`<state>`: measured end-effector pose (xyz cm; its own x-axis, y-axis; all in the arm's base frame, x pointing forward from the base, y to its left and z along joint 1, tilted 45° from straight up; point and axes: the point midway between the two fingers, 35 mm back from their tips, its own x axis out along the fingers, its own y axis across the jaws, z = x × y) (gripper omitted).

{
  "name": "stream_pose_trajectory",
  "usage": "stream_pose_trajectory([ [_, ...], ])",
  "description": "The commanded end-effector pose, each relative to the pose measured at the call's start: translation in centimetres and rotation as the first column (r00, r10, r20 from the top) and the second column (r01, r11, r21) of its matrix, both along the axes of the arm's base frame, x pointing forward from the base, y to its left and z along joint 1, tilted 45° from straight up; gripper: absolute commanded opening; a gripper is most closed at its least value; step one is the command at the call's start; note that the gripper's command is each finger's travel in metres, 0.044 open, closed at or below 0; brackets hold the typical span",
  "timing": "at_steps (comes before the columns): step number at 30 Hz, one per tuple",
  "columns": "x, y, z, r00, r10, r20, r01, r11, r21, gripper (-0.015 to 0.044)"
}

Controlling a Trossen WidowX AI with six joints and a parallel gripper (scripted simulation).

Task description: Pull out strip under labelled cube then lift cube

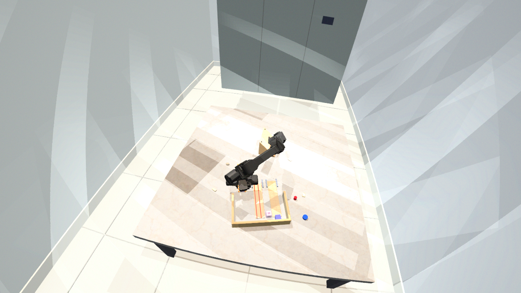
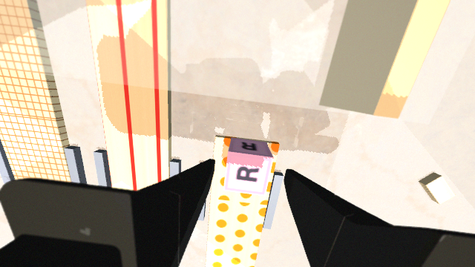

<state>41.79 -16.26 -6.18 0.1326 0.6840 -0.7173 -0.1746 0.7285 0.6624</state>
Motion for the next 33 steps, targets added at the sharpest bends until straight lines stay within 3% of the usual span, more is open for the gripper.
stream_pose_trajectory([
  [1, 0.1, 0.5, -0.3, 1.000, -0.006, -0.001, 0.006, 1.000, 0.004, 0.0250],
  [11, 0.2, 1.5, -1.3, 1.000, -0.006, -0.001, 0.006, 1.000, 0.005, 0.0250],
  [15, 0.1, 1.3, -1.2, 1.000, 0.001, -0.001, -0.001, 1.000, 0.002, 0.0145],
  [21, 0.1, 1.3, -1.2, 1.000, 0.001, -0.001, -0.001, 1.000, 0.002, 0.0105],
  [25, 0.1, 1.3, -1.2, 1.000, 0.001, -0.001, -0.001, 1.000, 0.002, 0.0000],
  [33, -1.6, 0.9, 0.1, 1.000, -0.003, -0.003, 0.003, 1.000, 0.002, 0.0000],
])
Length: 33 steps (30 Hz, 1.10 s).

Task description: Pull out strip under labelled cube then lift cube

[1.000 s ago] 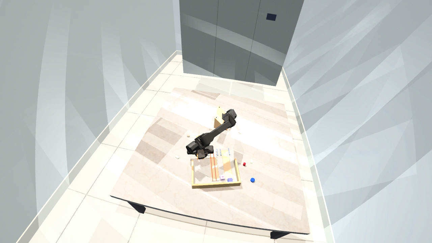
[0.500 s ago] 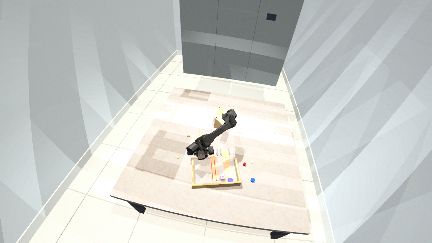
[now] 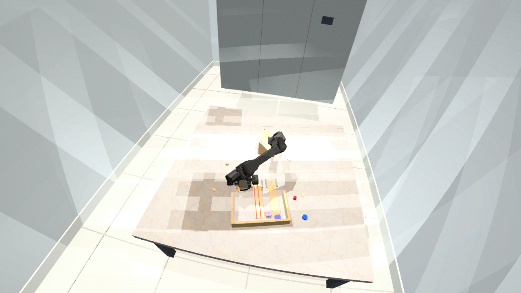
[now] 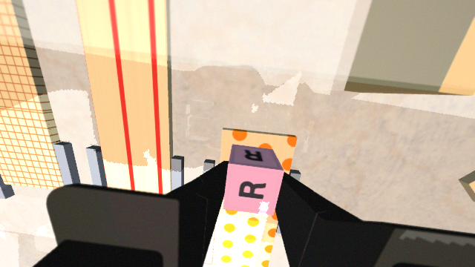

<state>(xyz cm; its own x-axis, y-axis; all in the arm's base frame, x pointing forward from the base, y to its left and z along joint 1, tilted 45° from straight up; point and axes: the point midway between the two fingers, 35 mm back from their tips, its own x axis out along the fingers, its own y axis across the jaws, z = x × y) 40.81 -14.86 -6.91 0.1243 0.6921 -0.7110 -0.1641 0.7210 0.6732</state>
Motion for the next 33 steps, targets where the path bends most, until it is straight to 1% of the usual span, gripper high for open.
stream_pose_trajectory([
  [1, -1.0, -0.6, 1.0, 1.000, -0.002, 0.010, 0.002, 1.000, -0.010, 0.0000],
  [13, -4.9, -1.1, 3.3, 1.000, -0.004, 0.009, 0.004, 1.000, -0.008, 0.0000],
  [18, -5.5, -1.0, 3.5, 1.000, -0.004, 0.009, 0.004, 1.000, -0.008, 0.0000],
  [33, -9.9, 0.4, 4.2, 1.000, -0.003, 0.006, 0.003, 1.000, -0.008, 0.0000],
])
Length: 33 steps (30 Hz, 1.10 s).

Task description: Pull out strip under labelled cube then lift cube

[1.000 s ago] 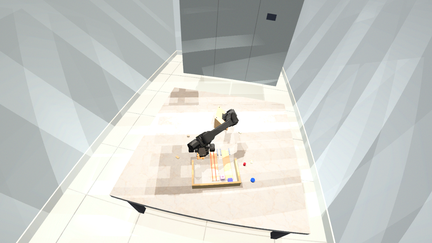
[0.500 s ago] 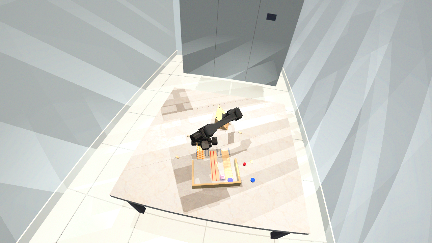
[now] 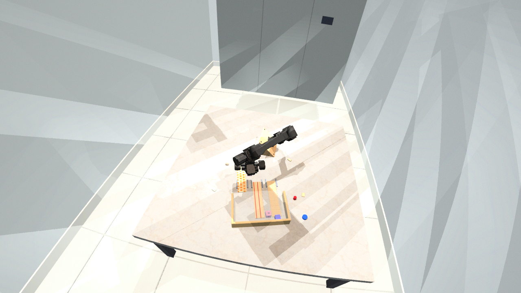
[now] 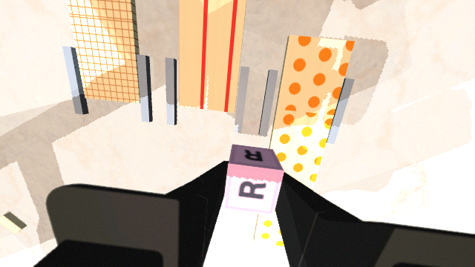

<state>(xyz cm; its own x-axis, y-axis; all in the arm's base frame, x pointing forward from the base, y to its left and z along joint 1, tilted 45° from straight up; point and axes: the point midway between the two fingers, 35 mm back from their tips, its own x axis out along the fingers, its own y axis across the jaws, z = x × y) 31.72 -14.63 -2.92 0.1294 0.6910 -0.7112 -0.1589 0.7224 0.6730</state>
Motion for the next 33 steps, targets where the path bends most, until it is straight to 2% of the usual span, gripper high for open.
stream_pose_trajectory([
  [1, -1.1, 0.3, 0.3, 1.000, 0.004, 0.006, -0.004, 1.000, -0.007, 0.0000],
  [11, -4.1, 1.6, 0.6, 1.000, 0.003, 0.004, -0.003, 1.000, -0.006, 0.0000],
  [21, -4.6, -0.8, 3.1, 1.000, 0.003, 0.003, -0.003, 1.000, -0.007, 0.0000],
  [33, -4.6, -0.9, 3.2, 1.000, 0.003, 0.003, -0.003, 1.000, -0.007, 0.0000],
])
